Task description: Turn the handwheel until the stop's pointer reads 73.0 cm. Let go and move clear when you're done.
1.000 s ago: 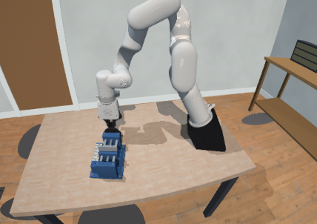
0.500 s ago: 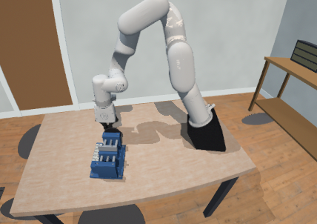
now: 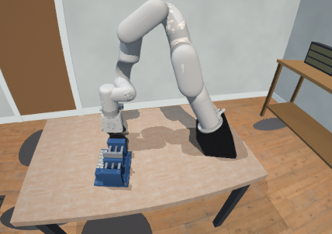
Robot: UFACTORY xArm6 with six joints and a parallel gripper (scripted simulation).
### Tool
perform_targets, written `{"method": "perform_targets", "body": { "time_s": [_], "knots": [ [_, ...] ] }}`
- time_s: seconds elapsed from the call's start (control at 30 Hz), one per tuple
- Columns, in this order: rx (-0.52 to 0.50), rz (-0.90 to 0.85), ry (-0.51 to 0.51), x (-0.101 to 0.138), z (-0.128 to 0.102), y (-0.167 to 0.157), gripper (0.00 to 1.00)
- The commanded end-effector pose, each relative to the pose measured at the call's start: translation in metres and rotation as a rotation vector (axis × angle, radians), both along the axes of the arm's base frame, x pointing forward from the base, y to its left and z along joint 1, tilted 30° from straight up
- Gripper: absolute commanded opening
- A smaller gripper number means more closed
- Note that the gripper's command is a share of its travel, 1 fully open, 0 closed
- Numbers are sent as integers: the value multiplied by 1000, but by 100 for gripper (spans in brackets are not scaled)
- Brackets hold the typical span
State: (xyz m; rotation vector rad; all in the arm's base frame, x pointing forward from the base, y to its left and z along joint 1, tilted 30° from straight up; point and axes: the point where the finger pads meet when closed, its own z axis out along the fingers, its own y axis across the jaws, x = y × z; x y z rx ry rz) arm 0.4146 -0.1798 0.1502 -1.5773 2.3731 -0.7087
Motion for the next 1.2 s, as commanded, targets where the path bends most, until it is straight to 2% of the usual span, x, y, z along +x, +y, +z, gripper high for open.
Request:
{"method": "perform_targets", "body": {
  "time_s": [0.0,0.3,0.53,0.77,1.17],
  "knots": [
    [-2,-1,2,-3,-7,1,6],
    [-2,-1,2,-11,-17,3,6],
    [-2,-1,2,-26,-23,9,6],
    [-2,-1,2,-40,-21,16,6],
    [-2,-1,2,-49,-13,21,6]
  ]
}}
